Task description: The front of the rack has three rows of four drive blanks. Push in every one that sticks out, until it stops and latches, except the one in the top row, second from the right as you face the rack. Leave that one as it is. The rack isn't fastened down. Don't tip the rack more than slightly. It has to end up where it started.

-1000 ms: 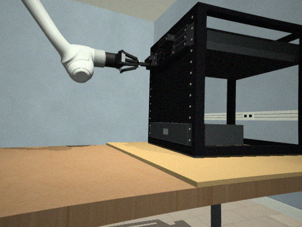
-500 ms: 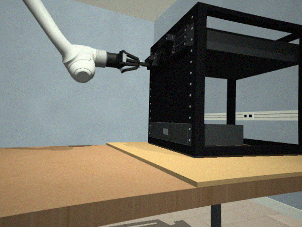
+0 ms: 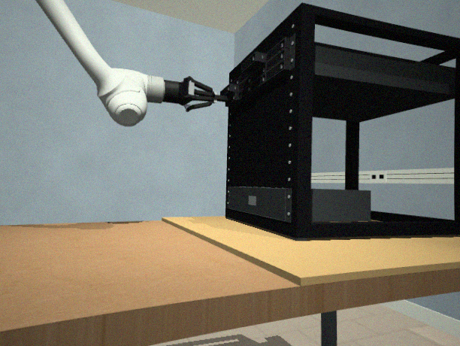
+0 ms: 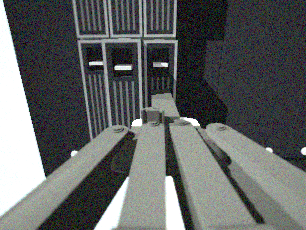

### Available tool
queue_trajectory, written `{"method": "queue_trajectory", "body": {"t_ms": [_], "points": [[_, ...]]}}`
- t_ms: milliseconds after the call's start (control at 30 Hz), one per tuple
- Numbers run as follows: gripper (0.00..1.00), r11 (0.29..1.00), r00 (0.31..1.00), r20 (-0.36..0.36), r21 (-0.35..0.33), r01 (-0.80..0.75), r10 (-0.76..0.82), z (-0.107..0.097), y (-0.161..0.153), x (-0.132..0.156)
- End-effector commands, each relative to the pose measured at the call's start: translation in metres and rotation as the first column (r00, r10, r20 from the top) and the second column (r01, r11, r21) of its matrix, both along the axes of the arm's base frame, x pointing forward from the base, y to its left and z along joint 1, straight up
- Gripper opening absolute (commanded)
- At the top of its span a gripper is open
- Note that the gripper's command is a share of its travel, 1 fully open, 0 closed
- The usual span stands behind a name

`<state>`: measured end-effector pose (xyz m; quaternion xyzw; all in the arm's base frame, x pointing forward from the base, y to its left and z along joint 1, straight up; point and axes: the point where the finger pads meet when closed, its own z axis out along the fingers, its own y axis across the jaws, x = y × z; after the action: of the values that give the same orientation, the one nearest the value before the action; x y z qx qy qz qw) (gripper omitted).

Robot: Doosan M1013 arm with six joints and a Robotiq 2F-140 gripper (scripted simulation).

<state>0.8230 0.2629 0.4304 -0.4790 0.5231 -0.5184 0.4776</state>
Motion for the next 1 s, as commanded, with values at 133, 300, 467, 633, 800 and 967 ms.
{"method": "queue_trajectory", "body": {"t_ms": [133,300,467,633,800,967], "points": [[0.1,1.0,1.0,0.002,0.002,-0.005,0.005,0.0027,0.001,0.0056],[0.1,1.0,1.0,0.002,0.002,-0.005,0.005,0.0027,0.001,0.0056],[0.1,1.0,1.0,0.002,0.002,-0.005,0.005,0.0027,0.001,0.0058],[0.1,1.0,1.0,0.002,0.002,-0.005,0.005,0.0026,0.0007,0.0083],[0.1,1.0,1.0,0.002,0.002,-0.005,0.005,0.0026,0.0007,0.0086],[0.1,1.0,1.0,0.002,0.002,-0.005,0.005,0.0026,0.0007,0.0086]]}}
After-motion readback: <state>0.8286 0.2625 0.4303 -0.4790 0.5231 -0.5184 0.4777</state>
